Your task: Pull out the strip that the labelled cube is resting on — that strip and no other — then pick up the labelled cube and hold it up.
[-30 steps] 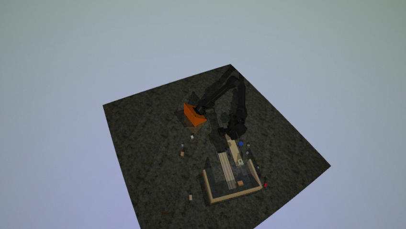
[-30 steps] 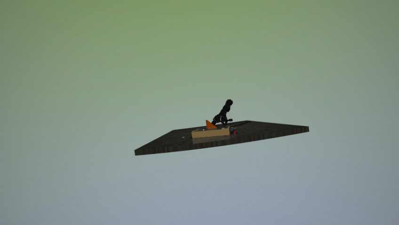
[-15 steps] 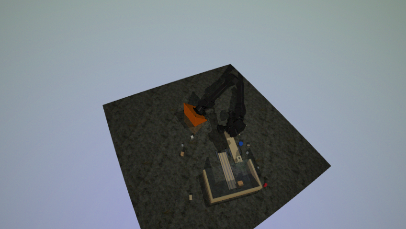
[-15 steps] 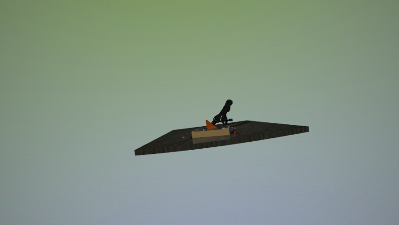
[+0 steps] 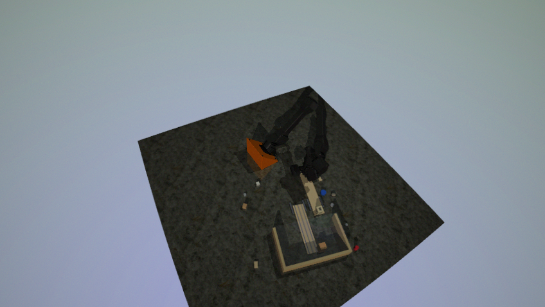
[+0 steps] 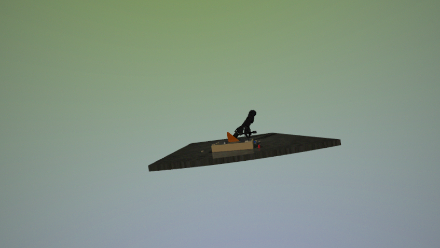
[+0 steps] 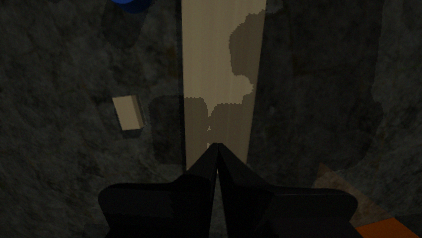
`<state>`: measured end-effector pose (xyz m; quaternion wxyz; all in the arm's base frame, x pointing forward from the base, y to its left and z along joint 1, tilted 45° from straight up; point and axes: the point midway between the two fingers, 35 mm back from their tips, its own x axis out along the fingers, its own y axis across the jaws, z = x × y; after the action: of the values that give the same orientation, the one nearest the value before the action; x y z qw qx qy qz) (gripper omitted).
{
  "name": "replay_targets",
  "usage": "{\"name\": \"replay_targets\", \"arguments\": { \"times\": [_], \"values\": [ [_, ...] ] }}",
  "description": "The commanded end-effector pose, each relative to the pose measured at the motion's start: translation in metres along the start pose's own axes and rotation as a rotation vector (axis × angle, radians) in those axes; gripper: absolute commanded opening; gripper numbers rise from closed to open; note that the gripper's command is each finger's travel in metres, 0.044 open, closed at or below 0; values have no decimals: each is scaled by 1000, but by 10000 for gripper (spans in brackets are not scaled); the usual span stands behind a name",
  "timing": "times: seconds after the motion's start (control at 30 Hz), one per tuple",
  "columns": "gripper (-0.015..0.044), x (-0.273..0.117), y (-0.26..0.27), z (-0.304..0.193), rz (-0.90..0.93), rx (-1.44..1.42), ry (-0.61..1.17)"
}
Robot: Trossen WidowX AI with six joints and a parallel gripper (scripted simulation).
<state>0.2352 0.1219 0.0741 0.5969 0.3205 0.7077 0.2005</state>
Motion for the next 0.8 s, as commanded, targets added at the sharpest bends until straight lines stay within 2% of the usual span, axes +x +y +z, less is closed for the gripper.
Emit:
{"name": "replay_targets", "arguments": {
  "times": [0.0,0.5,0.67,0.77],
  "values": [
    [0,6,-2,-8,-1,13,30],
    [0,6,-2,-8,-1,13,30],
    [0,-39,-1,2,-3,13,28],
    [0,-41,0,2,-3,13,30]
  ]
}}
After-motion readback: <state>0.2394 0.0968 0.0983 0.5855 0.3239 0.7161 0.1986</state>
